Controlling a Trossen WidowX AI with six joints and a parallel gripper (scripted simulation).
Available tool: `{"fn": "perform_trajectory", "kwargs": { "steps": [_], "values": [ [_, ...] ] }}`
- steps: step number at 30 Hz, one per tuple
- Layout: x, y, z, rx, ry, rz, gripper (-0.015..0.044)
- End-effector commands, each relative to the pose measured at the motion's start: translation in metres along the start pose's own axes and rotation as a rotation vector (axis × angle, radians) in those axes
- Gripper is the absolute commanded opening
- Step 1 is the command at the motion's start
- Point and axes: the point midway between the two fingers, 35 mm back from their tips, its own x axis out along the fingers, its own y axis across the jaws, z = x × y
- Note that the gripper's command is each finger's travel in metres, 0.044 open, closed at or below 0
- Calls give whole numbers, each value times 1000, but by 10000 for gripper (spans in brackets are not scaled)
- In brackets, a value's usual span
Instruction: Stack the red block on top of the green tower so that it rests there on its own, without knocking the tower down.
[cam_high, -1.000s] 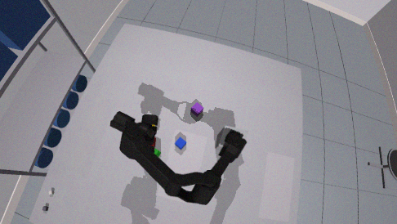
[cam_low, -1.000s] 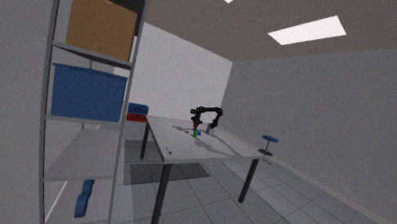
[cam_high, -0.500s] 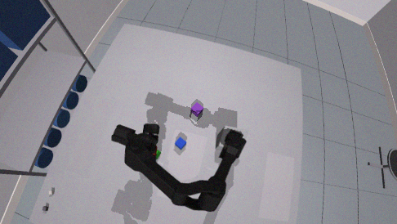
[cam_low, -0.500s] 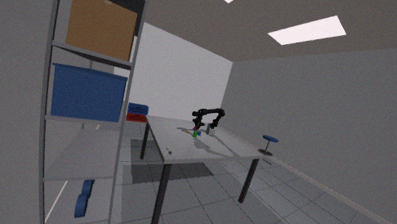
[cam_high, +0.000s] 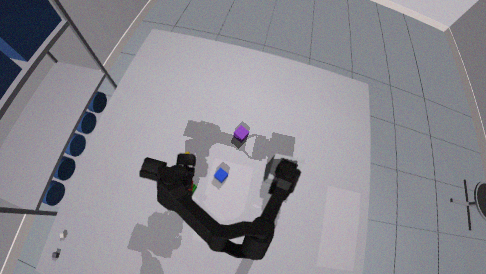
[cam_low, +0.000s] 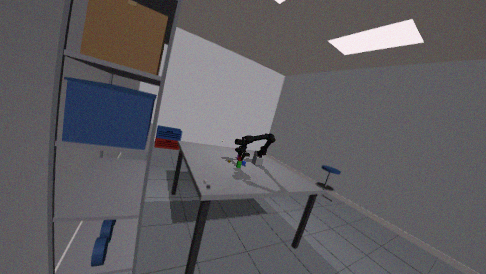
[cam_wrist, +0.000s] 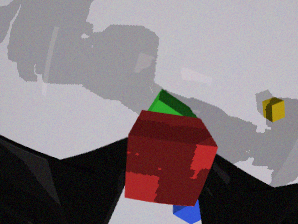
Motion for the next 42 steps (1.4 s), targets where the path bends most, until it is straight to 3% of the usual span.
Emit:
{"fn": "perform_trajectory", "kwargs": {
  "steps": [1, 9, 26, 42],
  "values": [
    [0, 1, 0, 3, -4, 6, 0],
    [-1, 1, 1, 3, -4, 6, 0],
    [0, 0, 0, 1, 0, 0, 440],
    [0, 0, 0, 1, 0, 0, 440]
  ]
}}
